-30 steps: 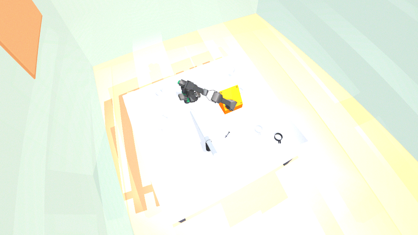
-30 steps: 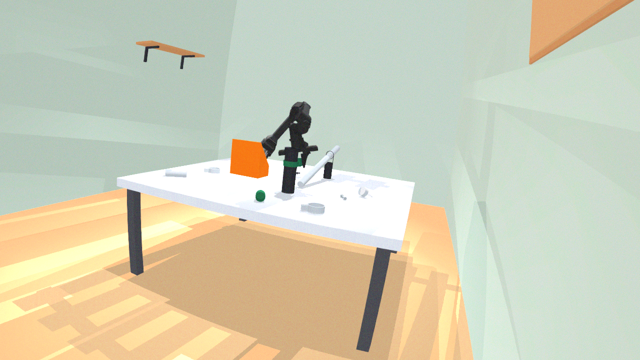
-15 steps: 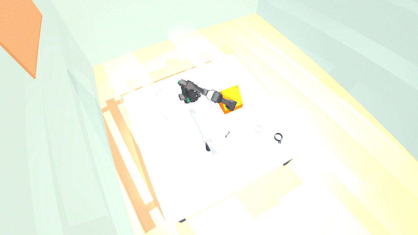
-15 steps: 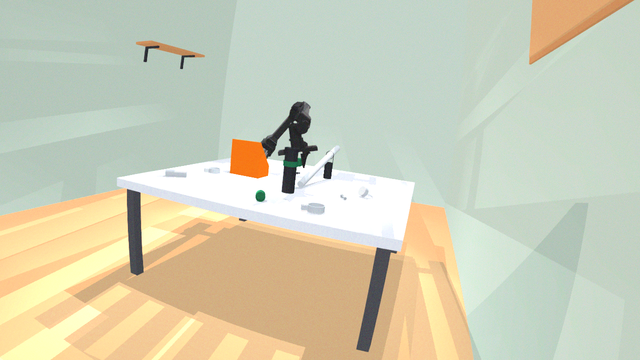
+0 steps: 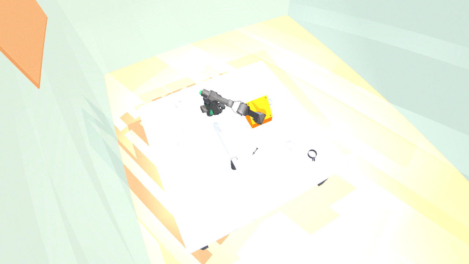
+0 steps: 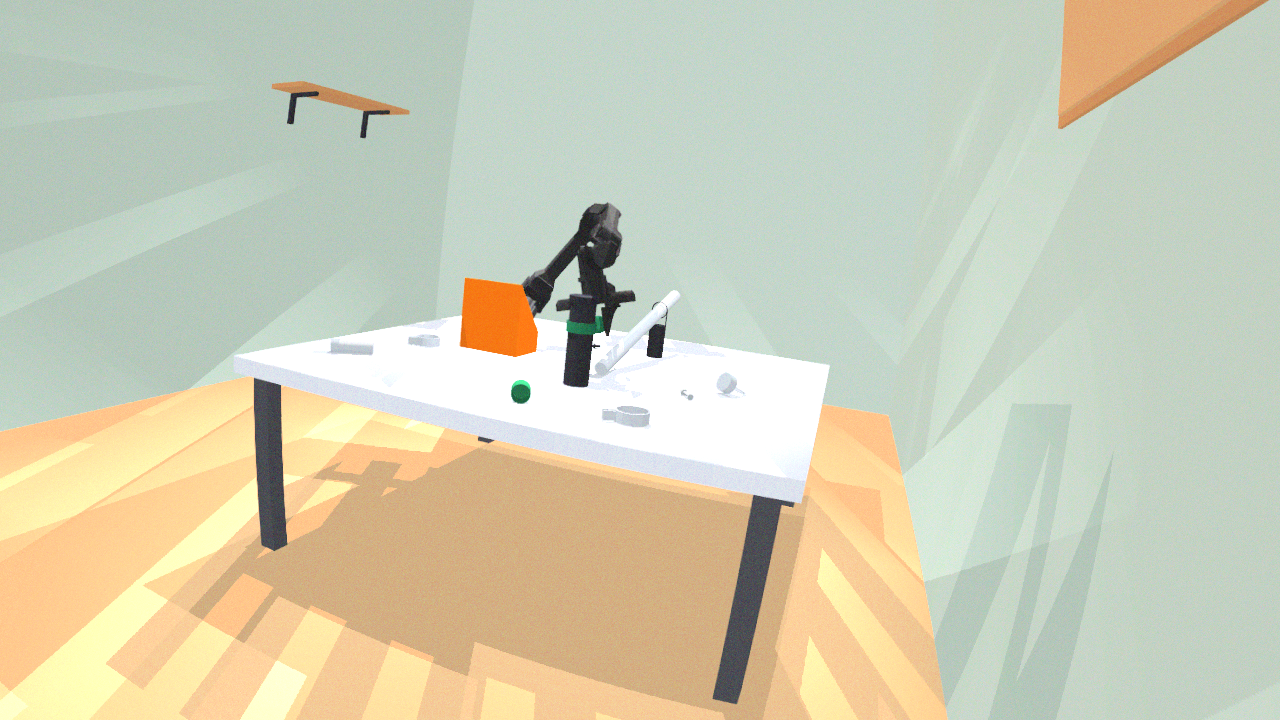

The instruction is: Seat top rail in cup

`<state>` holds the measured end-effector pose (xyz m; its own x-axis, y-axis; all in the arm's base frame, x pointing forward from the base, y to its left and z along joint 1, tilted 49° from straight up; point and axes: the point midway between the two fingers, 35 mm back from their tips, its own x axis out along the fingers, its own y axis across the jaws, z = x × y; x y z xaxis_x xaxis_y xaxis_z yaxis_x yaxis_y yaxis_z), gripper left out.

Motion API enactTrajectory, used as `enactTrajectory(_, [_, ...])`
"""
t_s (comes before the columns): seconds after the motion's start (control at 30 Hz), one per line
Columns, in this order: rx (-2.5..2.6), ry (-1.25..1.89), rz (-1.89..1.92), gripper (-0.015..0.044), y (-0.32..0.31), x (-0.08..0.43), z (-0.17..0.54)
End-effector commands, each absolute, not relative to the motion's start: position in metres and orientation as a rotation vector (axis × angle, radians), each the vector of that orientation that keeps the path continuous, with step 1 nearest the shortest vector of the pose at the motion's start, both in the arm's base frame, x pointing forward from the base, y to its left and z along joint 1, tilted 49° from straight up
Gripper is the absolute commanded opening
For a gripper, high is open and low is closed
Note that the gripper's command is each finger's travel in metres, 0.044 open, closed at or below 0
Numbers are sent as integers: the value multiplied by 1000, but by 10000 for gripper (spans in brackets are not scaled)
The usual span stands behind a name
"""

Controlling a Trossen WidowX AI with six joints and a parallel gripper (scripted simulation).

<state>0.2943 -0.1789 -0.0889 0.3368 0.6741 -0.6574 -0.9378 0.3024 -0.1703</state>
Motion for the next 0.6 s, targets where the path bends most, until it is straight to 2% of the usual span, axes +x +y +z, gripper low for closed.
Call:
enactTrajectory(0.0, [-594,522,1134,210,-179,294,-89])
enactTrajectory(0.3, [-587,525,1133,440,-181,295,-59])
enactTrajectory(0.57, [-577,530,1126,440,-181,295,-38])
